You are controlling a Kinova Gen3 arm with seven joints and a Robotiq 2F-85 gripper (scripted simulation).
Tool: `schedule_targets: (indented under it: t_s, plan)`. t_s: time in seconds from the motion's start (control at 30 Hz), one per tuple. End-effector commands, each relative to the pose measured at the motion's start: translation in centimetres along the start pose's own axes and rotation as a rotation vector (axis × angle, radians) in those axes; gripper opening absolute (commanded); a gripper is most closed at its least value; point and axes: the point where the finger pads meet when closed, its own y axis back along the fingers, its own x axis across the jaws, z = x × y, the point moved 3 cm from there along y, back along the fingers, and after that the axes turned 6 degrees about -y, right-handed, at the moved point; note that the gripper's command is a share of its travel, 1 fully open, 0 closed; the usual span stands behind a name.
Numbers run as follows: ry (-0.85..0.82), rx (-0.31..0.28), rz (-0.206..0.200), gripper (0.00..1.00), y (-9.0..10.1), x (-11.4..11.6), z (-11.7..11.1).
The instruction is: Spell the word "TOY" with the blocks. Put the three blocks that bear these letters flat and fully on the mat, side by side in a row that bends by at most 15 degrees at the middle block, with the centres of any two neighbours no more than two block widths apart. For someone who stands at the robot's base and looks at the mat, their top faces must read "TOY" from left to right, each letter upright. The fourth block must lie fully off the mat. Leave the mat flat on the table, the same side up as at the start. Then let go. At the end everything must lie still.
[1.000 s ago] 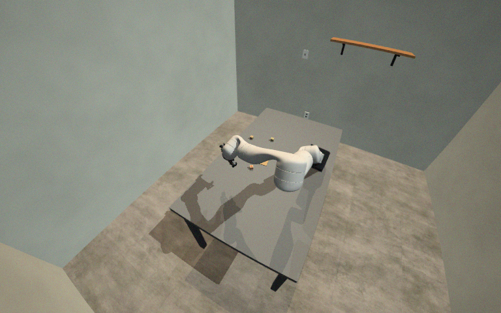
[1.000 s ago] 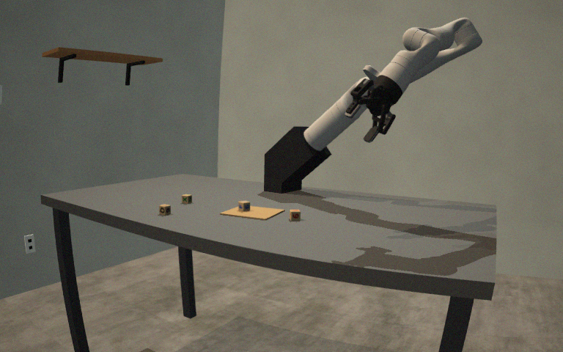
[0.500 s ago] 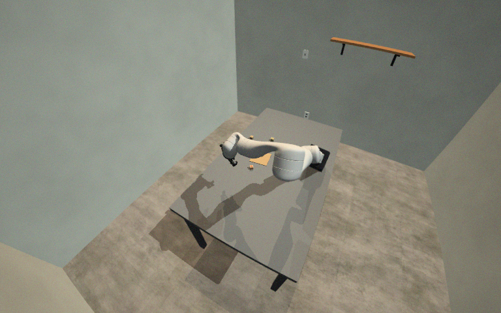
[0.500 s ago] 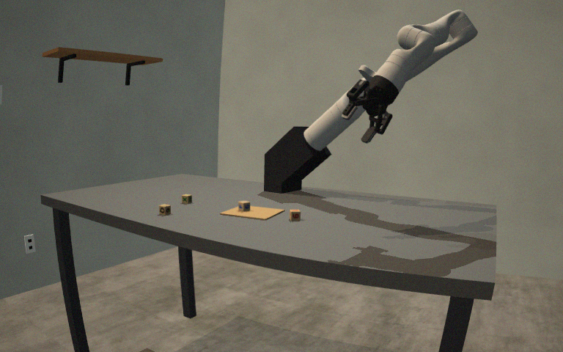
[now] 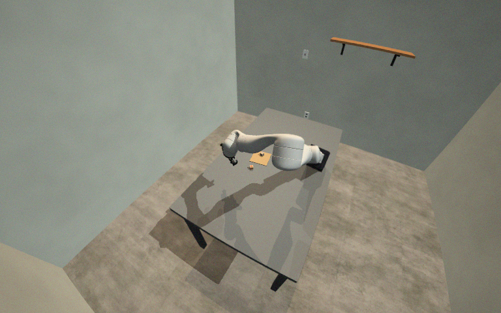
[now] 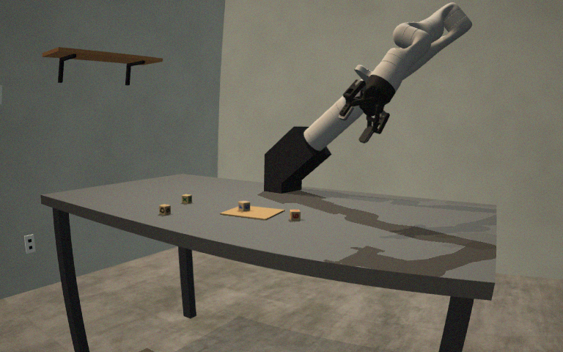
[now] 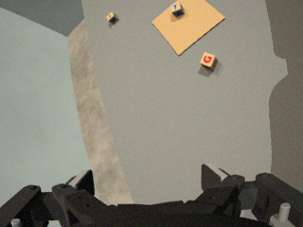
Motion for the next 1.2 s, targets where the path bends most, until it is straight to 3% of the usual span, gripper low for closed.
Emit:
schedule_targets:
  t_s: [0.0,0.57,0.6,1.1,1.13,1.17]
  plan:
    - [-0.021,-0.005,0.029,1.00,-0.16,-0.35,-0.35]
    - [-0.021,-0.005,0.029,1.00,-0.16,-0.35,-0.35]
    - [-0.027,-0.010,0.058,1.00,-0.64,-0.56,-0.78]
    - [-0.027,-0.010,0.058,1.00,-0.64,-0.56,-0.78]
    - [-0.033,-0.016,0.087,1.00,-1.14,-0.73,-1.23]
    - [-0.033,-0.016,0.087,1.00,-1.14,-0.73,-1.23]
